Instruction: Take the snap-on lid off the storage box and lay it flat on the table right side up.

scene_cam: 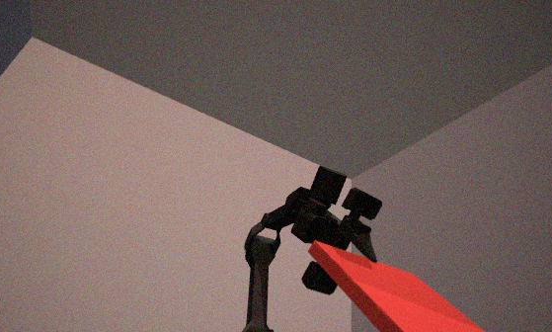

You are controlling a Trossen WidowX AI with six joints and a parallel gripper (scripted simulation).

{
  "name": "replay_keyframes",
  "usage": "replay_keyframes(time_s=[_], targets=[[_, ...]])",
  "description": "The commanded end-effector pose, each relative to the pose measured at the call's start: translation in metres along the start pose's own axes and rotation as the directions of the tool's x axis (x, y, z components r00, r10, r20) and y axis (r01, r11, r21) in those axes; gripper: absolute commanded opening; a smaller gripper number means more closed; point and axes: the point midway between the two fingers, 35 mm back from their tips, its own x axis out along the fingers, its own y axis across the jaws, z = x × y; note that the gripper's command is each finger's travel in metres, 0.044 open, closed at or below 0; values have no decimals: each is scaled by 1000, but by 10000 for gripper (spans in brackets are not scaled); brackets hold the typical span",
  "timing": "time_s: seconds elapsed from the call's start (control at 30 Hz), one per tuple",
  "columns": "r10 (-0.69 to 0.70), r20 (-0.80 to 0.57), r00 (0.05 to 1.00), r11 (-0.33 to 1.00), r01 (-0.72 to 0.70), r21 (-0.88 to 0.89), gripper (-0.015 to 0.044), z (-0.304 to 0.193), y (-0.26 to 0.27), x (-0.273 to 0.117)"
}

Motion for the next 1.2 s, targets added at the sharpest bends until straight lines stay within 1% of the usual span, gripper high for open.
replay_keyframes(time_s=[0.0,0.13,1.17], targets=[[13,1,1000,1000,-13,1,0,0,8,-5],[13,1,1000,1000,-13,1,0,2,5,-4],[12,5,1000,1000,-12,-4,0,64,-4,-9]])
